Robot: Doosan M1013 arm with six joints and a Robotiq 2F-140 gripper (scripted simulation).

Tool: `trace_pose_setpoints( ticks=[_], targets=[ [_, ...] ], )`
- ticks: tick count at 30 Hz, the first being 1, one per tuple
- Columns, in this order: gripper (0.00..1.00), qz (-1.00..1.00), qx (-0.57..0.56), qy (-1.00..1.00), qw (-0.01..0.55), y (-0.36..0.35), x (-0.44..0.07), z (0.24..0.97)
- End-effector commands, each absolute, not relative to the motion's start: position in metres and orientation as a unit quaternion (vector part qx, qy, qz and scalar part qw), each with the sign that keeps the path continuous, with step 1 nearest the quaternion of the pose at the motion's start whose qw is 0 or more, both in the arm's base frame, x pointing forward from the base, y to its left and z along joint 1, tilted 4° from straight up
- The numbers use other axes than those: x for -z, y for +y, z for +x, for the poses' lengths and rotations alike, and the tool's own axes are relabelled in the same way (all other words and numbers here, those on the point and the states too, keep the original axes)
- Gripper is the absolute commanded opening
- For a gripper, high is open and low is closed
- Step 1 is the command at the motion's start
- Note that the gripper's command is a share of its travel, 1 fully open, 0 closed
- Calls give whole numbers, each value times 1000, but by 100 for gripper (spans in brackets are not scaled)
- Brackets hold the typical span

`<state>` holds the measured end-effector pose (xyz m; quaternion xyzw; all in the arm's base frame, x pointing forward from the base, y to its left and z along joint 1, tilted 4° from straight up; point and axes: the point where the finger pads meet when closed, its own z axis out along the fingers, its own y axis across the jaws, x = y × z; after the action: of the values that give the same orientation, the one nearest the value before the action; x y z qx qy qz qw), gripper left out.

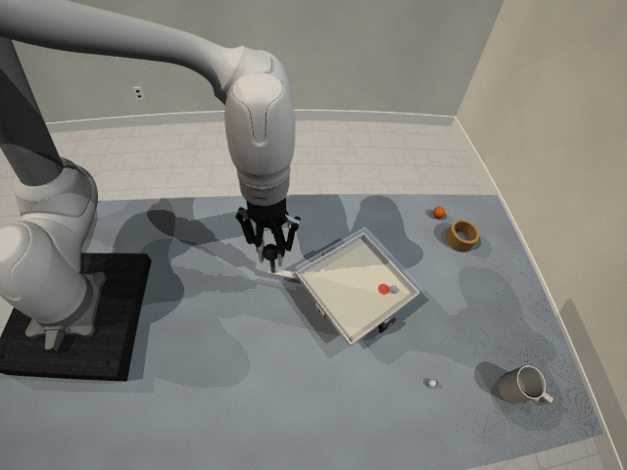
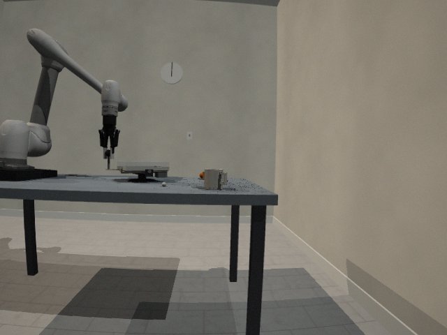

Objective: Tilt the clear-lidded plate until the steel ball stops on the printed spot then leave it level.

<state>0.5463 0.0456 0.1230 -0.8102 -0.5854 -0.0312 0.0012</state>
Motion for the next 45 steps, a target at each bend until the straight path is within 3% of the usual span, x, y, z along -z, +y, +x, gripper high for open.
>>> trace_pose_setpoints(
  ticks=[1, 45],
  targets=[
    [0, -810, 31, -585, 1, 46, -123, 546],
    [0, -810, 31, -585, 1, 45, -126, 547]
  ],
)
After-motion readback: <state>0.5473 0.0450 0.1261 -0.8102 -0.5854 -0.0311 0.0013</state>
